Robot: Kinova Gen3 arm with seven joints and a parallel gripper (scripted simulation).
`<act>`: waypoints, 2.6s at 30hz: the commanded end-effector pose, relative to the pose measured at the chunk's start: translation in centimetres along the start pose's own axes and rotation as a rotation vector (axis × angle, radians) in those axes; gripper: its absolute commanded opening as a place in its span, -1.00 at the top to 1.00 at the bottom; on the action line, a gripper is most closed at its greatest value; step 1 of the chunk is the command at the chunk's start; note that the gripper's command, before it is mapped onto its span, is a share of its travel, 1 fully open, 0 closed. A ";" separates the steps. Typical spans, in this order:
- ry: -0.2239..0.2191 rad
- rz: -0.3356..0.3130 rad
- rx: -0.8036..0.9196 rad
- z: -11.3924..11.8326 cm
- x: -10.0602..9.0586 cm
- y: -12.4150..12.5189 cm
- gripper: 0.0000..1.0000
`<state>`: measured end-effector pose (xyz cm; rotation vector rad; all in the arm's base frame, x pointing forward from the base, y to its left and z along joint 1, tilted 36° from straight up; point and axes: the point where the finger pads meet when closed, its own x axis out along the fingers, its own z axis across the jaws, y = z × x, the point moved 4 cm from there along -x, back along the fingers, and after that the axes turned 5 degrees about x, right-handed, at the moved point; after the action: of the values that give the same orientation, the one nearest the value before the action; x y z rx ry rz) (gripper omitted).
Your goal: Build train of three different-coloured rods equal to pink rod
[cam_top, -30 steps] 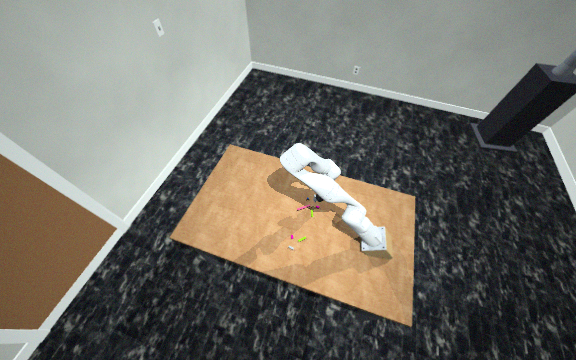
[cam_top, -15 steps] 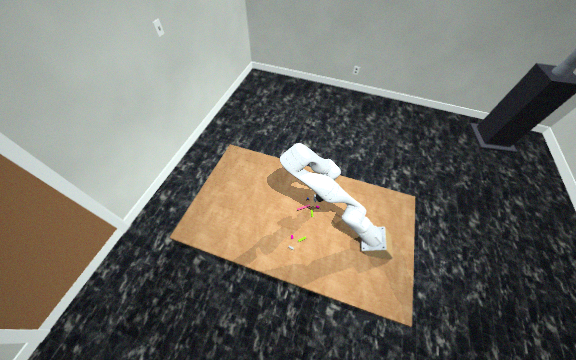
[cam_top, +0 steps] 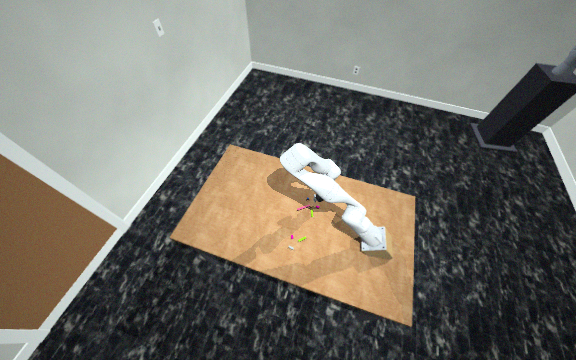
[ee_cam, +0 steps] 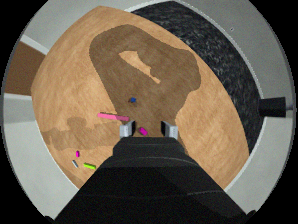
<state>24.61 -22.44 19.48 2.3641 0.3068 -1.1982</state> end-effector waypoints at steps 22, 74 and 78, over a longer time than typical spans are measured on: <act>0.000 0.001 -0.003 0.0 0.0 0.0 -1.00; 0.000 0.000 -1.190 -2.5 -0.2 -1.9 -1.00; 0.000 0.000 -1.250 -2.6 -0.2 -2.1 -1.00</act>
<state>25.49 -19.36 20.28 1.2723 0.7705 -0.6531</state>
